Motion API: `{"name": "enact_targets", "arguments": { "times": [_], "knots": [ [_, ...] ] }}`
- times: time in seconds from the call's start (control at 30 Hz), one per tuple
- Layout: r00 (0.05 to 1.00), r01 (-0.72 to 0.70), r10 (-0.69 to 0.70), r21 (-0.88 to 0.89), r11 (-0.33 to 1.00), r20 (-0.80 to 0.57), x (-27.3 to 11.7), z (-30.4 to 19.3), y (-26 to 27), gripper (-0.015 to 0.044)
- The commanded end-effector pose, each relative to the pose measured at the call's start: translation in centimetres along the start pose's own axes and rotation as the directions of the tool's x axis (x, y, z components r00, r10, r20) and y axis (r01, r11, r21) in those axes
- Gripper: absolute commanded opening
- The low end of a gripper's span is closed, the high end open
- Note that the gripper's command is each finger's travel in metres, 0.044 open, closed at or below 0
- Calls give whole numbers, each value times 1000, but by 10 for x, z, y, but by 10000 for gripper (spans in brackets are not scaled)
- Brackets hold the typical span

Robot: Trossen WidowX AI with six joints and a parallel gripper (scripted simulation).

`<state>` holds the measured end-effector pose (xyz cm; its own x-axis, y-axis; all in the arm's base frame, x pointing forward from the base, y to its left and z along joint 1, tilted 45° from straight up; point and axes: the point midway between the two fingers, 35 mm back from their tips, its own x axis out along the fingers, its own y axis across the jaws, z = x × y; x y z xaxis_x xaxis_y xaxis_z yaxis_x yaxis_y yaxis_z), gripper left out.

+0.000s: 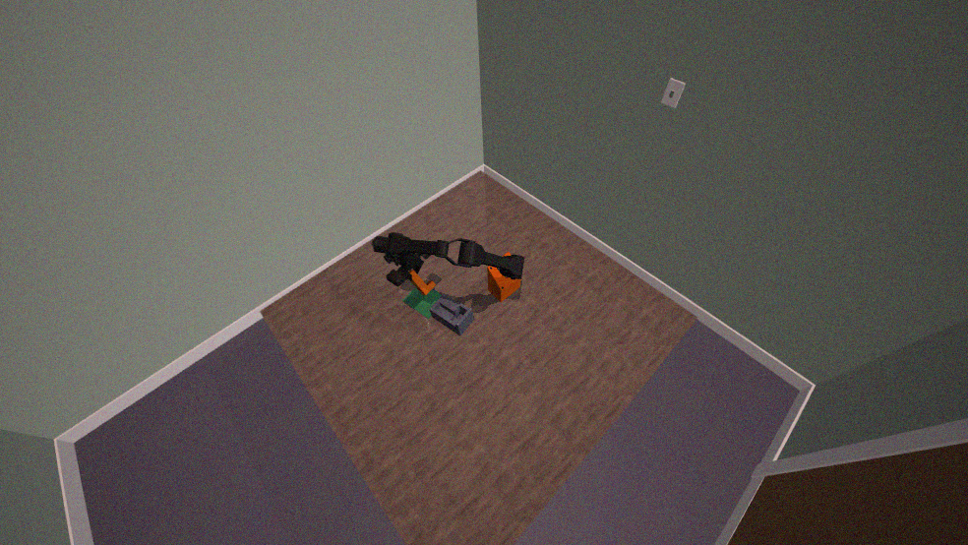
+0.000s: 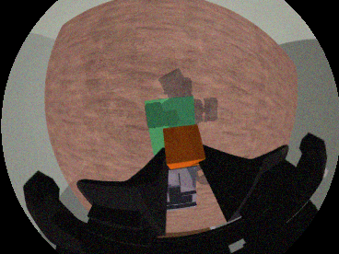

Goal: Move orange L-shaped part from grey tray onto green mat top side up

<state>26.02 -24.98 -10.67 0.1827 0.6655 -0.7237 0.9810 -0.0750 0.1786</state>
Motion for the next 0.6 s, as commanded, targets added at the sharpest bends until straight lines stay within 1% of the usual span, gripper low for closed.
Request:
{"name": "enact_targets", "arguments": {
  "times": [0.0,0.57],
  "knots": [
    [1000,4,-4,1,1000,-5,8,0,-1,0],
    [1000,3,-3,1,1000,-6,35,-1,-1,0]
  ]
}}
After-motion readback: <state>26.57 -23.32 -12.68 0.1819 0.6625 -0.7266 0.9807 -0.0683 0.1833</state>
